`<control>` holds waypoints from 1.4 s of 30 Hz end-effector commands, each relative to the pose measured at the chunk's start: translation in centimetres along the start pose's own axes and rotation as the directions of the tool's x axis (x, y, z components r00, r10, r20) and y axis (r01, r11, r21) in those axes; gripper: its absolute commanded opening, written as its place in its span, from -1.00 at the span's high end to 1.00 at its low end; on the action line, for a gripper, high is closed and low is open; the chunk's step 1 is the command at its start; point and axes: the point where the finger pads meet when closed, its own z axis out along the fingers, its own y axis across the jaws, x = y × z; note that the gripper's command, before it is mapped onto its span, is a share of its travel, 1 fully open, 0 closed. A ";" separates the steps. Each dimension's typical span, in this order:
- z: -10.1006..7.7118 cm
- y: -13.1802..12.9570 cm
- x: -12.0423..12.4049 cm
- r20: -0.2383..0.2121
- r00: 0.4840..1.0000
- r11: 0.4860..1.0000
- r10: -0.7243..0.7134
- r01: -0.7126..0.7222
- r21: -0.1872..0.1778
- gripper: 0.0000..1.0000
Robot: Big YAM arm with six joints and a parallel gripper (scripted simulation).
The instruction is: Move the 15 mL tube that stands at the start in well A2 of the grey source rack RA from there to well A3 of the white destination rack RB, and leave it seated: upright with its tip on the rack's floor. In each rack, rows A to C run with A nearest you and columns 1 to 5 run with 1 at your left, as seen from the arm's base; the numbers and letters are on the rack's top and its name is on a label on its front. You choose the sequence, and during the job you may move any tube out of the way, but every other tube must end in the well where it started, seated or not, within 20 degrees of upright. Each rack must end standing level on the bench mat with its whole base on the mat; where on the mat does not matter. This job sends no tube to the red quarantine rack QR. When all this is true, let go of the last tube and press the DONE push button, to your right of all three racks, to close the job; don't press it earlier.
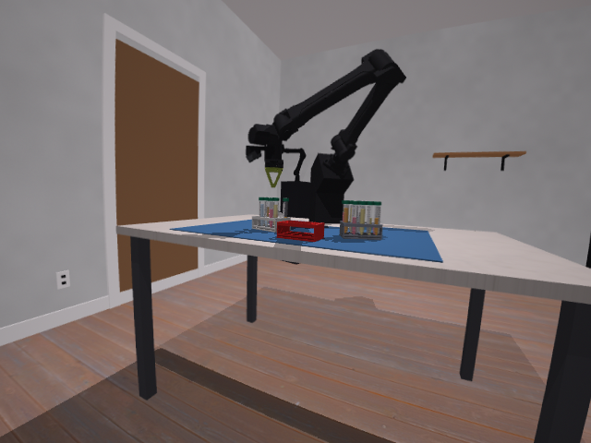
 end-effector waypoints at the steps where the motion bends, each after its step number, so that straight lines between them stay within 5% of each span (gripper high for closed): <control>1: -0.9 -0.6 -2.0 0.027 1.000 1.000 -0.011 0.011 -0.006 1.00; 21: -1.0 -6.6 -6.0 0.025 1.000 1.000 -0.004 0.004 -0.003 1.00; 24: -0.1 -5.8 -4.2 -0.003 1.000 1.000 -0.028 0.028 0.002 1.00; 42: 0.2 -6.1 -4.7 -0.007 1.000 1.000 -0.018 0.018 0.004 1.00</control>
